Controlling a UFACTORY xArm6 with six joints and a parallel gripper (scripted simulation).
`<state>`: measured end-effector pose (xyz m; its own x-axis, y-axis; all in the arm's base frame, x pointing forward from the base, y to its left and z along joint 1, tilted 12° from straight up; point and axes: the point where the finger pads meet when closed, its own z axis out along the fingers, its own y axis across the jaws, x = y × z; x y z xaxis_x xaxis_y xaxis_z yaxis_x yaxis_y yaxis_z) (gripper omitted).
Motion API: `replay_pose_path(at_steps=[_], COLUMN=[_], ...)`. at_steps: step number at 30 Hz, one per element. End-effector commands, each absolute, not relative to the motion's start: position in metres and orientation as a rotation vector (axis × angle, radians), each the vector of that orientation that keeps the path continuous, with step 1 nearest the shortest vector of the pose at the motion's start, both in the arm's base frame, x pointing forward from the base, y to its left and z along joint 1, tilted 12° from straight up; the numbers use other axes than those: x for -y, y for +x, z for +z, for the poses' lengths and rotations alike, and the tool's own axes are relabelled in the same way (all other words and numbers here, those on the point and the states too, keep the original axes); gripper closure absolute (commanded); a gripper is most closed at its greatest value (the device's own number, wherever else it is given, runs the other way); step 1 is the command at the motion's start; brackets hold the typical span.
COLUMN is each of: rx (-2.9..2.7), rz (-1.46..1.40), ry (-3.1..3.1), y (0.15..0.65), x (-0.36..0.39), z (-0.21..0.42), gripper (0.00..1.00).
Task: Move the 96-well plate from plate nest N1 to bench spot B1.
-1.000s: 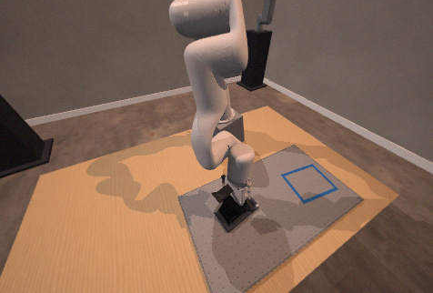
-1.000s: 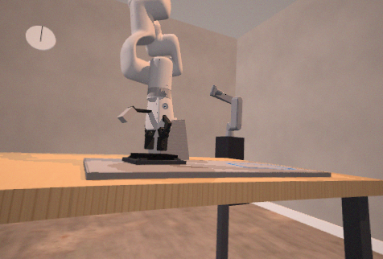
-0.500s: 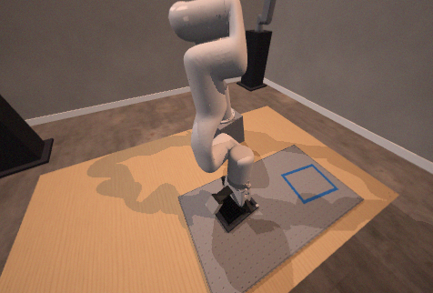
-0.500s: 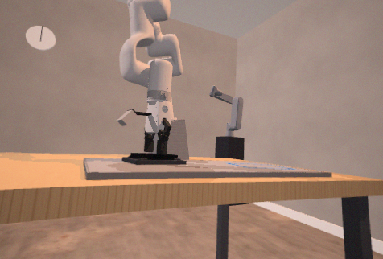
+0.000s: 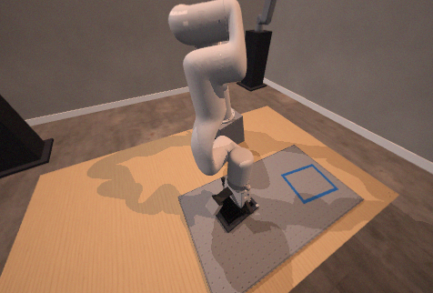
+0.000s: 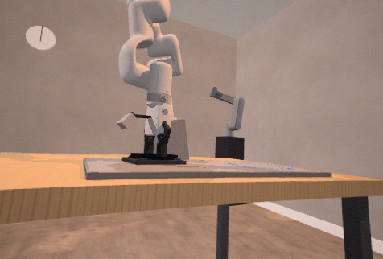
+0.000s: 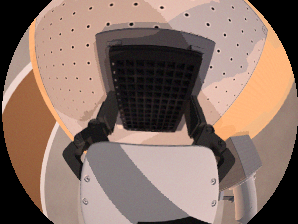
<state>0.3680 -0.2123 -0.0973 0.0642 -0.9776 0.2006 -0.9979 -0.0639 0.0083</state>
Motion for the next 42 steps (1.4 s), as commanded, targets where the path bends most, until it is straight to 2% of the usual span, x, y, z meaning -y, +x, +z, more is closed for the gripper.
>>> replay_pose_path(at_steps=[1, 17, 18, 42], rx=[2.045, 2.045, 2.045, 2.045], rz=[0.218, 0.218, 0.218, 0.218], ry=[2.182, 2.182, 2.182, 2.182], y=[0.3694, 0.3694, 0.3693, 0.3693], x=[0.2130, 0.2130, 0.2128, 0.2128], z=[-0.0971, -0.0970, -0.0965, -0.0965], gripper=[0.00, 0.00, 1.00, 1.00])
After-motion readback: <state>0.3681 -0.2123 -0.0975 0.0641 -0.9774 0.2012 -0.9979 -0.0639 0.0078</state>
